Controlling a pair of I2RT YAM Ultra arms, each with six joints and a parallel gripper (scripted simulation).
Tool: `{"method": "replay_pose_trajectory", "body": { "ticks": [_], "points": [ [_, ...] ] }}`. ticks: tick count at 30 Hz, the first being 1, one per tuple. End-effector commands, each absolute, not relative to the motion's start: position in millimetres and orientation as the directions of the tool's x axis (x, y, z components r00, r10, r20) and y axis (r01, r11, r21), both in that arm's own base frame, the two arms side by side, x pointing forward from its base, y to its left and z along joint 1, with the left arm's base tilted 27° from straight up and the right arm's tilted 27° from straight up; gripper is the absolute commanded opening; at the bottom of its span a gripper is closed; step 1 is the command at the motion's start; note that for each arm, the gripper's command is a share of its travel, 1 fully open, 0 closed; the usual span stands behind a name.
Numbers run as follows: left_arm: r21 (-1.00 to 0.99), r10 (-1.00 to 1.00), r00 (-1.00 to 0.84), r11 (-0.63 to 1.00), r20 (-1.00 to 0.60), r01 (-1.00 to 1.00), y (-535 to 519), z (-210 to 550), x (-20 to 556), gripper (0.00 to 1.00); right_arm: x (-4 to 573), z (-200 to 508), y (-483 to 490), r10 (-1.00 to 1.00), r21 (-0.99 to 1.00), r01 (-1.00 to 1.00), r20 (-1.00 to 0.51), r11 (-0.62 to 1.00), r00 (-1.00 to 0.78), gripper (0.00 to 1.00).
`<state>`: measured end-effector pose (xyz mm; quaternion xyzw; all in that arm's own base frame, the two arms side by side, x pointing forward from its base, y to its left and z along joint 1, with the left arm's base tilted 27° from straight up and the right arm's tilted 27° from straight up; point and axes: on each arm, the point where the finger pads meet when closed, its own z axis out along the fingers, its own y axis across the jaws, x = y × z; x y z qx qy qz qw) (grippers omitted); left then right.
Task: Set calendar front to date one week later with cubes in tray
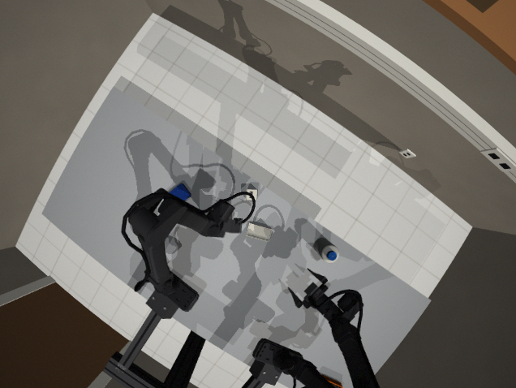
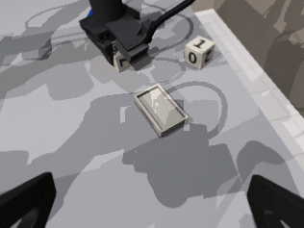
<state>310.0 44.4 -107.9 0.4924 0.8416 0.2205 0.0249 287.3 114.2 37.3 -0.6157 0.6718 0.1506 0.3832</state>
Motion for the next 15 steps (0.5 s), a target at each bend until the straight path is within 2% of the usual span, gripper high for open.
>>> {"method": "replay_pose_trajectory", "body": {
  "ticks": [1, 3, 4, 15],
  "points": [
    [0.418, 0.857, -0.496, 0.403, 0.138, 0.814, 41, -111, 325, 0.4, 281, 40, 120, -0.682, -0.25, -0.952, -0.729, 0.177, 0.064, 1.0],
    [0.43, 0.858, -0.498, 0.404, 0.129, 0.807, 41, -104, 323, 0.63, 281, 40, 120, -0.682, -0.25, -0.952, -0.729, 0.177, 0.064, 1.0],
    [0.432, 0.857, -0.499, 0.405, 0.127, 0.806, 40, -100, 321, 0.71, 281, 40, 120, -0.682, -0.25, -0.952, -0.729, 0.177, 0.064, 1.0],
    [0.433, 0.854, -0.501, 0.401, 0.144, 0.808, 18, -39, 301, 0.71, 296, 44, 120, -0.708, -0.296, -0.937, -0.702, 0.187, 0.081, 1.0]
  ]
}}
